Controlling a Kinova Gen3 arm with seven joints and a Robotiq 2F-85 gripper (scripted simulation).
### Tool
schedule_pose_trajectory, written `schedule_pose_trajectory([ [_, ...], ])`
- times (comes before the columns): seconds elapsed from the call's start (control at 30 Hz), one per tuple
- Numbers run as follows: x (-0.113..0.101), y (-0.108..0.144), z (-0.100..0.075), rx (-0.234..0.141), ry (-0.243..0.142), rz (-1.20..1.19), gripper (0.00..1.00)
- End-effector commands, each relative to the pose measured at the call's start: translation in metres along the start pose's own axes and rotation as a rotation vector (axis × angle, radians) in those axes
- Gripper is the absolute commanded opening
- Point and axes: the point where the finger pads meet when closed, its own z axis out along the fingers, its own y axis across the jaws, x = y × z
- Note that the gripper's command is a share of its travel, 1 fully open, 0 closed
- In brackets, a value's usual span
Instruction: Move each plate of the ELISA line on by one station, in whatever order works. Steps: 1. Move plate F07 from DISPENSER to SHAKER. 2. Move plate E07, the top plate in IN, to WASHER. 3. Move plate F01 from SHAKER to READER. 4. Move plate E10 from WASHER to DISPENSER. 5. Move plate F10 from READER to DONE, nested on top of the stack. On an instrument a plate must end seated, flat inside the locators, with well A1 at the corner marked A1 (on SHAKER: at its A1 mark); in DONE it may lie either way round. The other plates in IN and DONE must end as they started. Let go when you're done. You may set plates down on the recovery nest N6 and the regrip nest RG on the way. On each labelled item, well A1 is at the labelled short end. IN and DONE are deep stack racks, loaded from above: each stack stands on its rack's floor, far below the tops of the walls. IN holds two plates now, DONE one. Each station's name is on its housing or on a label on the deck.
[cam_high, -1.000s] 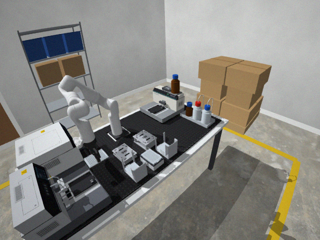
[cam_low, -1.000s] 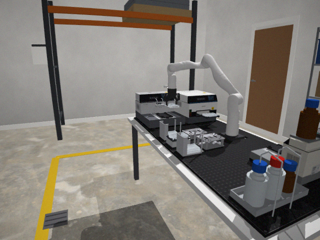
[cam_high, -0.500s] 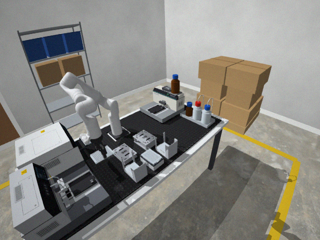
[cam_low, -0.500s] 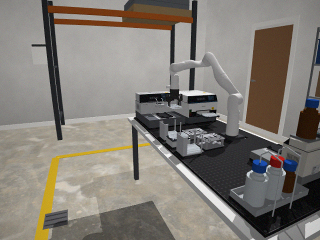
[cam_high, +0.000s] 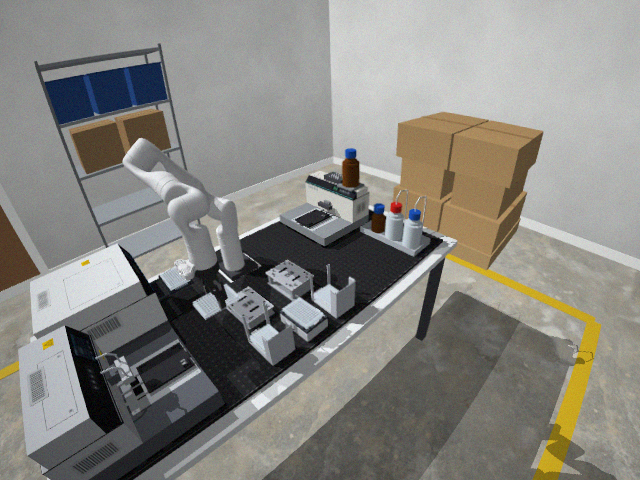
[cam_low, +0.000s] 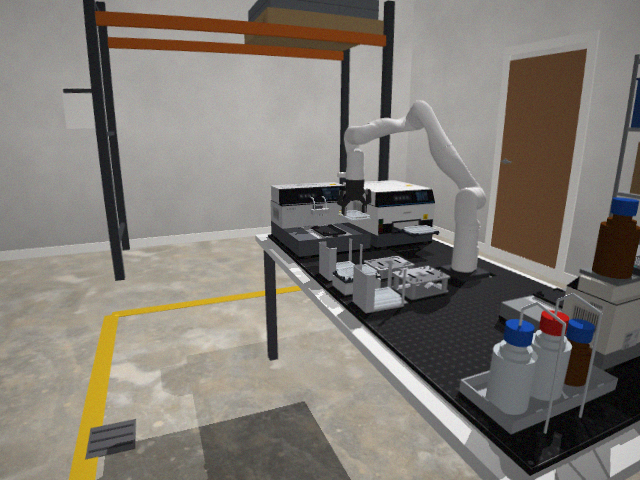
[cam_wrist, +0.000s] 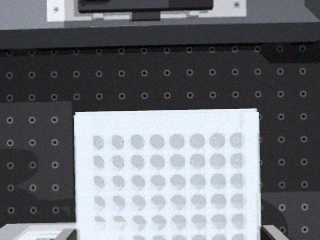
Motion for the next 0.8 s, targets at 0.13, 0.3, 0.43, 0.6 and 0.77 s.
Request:
schedule_pose_trajectory([
  [0.13,-0.022,0.001,-0.001,0.002,0.002,0.001,0.94],
  [0.3,-0.038,0.002,-0.001,0.002,0.002,0.001,0.94],
  [0.43,-0.052,0.003,-0.001,0.002,0.002,0.001,0.94],
  [0.6,-0.062,0.004,-0.001,0.002,0.002,0.002,0.94],
  [0.77,-0.078,0.006,-0.001,0.002,0.002,0.002,0.94],
])
